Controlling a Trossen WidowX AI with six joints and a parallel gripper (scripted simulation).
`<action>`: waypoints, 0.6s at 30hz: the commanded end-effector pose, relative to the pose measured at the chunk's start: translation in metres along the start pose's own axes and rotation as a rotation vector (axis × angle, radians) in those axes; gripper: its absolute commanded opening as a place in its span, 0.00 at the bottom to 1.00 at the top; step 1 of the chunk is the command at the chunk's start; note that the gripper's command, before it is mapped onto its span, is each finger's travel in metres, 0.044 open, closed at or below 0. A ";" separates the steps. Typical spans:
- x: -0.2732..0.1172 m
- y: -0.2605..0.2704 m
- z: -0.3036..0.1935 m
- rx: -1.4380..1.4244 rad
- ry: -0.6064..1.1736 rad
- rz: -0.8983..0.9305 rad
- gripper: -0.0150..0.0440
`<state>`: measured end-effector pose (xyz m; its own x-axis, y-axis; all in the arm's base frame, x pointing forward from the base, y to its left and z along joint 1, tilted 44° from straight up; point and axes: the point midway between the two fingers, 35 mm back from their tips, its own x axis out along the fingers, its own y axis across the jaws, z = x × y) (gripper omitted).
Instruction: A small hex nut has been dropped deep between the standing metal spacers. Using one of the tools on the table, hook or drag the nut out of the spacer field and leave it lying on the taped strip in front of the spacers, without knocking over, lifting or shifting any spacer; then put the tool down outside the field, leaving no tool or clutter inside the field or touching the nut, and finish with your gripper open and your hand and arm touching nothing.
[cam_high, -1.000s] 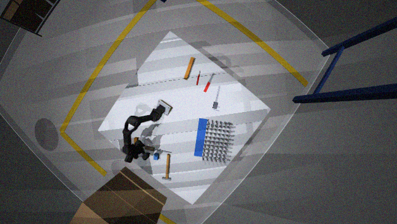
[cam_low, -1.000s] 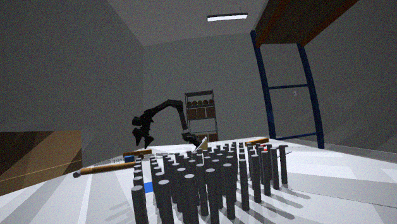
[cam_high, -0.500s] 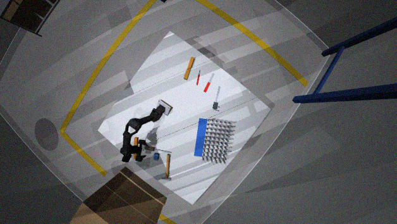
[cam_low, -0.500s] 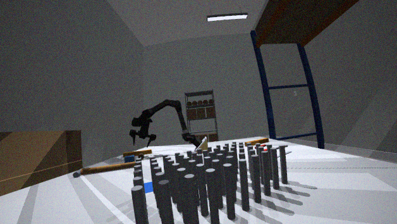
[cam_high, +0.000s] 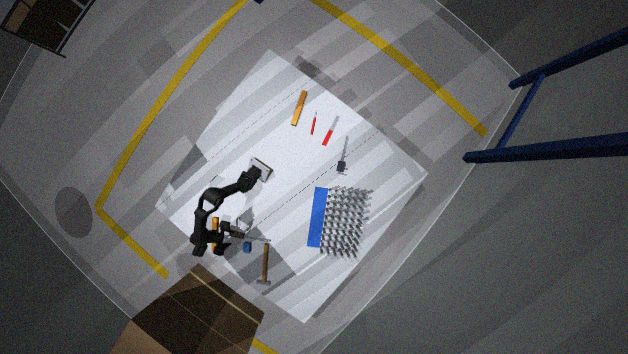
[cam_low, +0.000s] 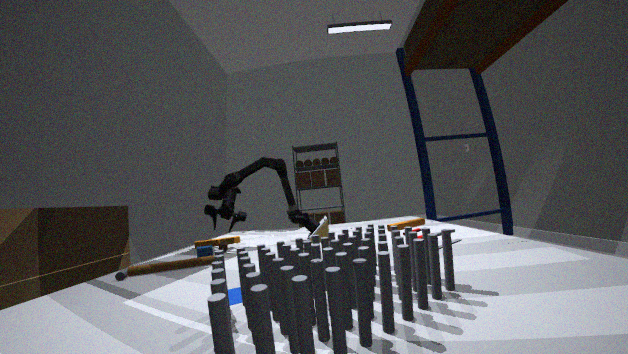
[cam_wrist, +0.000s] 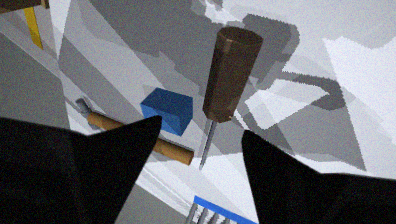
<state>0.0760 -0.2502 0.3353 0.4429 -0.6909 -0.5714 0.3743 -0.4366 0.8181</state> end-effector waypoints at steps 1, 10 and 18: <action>0.000 0.000 -0.001 0.005 0.004 0.000 0.73; 0.006 -0.001 0.003 0.005 0.004 0.000 0.73; 0.018 -0.004 0.008 0.005 0.004 0.000 0.73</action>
<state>0.0757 -0.2609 0.3298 0.4432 -0.6961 -0.5648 0.3699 -0.4319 0.8226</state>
